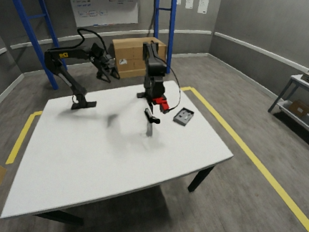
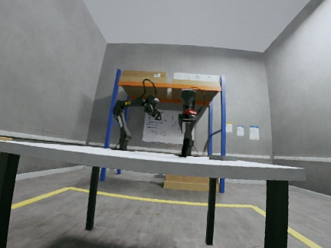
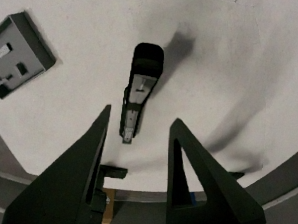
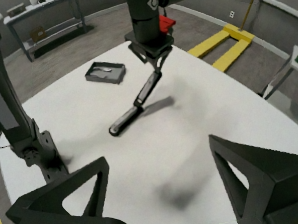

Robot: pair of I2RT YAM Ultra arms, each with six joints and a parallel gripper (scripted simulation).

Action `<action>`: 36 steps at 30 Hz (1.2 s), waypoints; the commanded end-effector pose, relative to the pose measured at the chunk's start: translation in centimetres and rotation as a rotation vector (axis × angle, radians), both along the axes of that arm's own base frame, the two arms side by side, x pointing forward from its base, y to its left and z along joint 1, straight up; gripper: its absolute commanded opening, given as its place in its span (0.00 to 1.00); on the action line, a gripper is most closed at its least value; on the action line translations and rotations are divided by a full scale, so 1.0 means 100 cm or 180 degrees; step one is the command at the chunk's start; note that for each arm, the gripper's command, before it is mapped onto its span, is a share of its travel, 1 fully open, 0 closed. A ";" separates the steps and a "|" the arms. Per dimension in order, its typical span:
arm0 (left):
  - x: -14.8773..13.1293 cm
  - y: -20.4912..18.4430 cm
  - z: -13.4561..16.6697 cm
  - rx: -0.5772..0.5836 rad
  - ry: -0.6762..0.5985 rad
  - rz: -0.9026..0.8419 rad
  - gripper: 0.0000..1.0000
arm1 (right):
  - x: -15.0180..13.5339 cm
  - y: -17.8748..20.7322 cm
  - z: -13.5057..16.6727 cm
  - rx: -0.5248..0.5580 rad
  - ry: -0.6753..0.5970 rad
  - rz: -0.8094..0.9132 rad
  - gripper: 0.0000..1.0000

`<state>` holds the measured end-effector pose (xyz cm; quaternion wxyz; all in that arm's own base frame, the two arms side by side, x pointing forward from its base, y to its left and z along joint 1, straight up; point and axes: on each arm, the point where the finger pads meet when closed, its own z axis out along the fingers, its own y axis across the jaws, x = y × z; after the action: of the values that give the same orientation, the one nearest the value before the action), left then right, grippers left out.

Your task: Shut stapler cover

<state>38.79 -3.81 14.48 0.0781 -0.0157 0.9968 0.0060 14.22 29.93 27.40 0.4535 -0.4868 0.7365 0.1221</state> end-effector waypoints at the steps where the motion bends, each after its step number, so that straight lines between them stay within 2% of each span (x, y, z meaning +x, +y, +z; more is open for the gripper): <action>1: -0.009 0.002 0.005 -0.0067 0.0385 0.0234 0.50 | 0.012 0.008 0.015 0.0213 -0.0110 0.0487 1.00; 11: 0.009 0.003 0.002 -0.0084 0.0431 0.0323 0.50 | 0.043 -0.006 0.016 0.0214 -0.0188 0.0337 1.00; 17: 0.004 0.005 0.006 -0.0064 0.0424 0.0318 0.50 | 0.044 -0.007 0.017 0.0215 -0.0181 0.0301 1.00; 36: 0.009 0.004 -0.022 -0.0068 0.0378 0.0288 0.50 | 0.044 -0.004 0.018 0.0212 -0.0178 0.0320 1.00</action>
<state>38.72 -3.59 11.19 -0.0184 -0.0577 0.9982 0.0037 18.71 29.68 27.84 0.4662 -0.5144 0.7047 0.1467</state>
